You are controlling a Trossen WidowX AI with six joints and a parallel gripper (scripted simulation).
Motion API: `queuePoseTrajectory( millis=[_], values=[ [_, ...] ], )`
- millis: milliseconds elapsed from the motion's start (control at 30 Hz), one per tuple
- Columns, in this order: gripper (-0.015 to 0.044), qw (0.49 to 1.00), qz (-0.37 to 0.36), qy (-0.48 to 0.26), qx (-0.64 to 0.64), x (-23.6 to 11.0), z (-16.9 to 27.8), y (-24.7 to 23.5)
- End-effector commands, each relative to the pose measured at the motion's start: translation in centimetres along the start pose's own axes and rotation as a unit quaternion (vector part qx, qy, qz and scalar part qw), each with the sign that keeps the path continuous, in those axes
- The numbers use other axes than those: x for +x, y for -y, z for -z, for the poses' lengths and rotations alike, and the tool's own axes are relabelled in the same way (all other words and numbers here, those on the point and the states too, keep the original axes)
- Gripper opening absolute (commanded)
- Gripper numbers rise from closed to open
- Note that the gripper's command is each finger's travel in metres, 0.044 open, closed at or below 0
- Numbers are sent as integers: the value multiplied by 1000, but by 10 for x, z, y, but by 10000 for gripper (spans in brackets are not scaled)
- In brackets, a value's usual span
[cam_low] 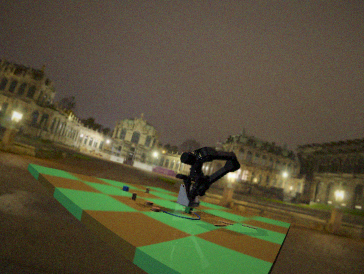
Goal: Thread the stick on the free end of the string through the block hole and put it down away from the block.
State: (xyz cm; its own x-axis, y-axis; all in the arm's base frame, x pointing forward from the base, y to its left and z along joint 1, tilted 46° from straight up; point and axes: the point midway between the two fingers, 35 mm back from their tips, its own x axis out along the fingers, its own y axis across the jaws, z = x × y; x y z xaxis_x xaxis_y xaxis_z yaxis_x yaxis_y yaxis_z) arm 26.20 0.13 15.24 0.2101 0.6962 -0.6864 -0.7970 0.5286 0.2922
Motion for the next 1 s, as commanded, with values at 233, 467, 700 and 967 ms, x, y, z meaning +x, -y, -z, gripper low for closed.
queuePoseTrajectory(
  millis=[233,467,700,967],
  values=[
    [124,978,-8,-5,-209,2,13,1],
    [124,978,-7,-5,-209,6,13,2],
    [124,978,-7,-6,-209,17,13,3],
    [124,978,-7,-7,-209,30,13,4]
  ],
)
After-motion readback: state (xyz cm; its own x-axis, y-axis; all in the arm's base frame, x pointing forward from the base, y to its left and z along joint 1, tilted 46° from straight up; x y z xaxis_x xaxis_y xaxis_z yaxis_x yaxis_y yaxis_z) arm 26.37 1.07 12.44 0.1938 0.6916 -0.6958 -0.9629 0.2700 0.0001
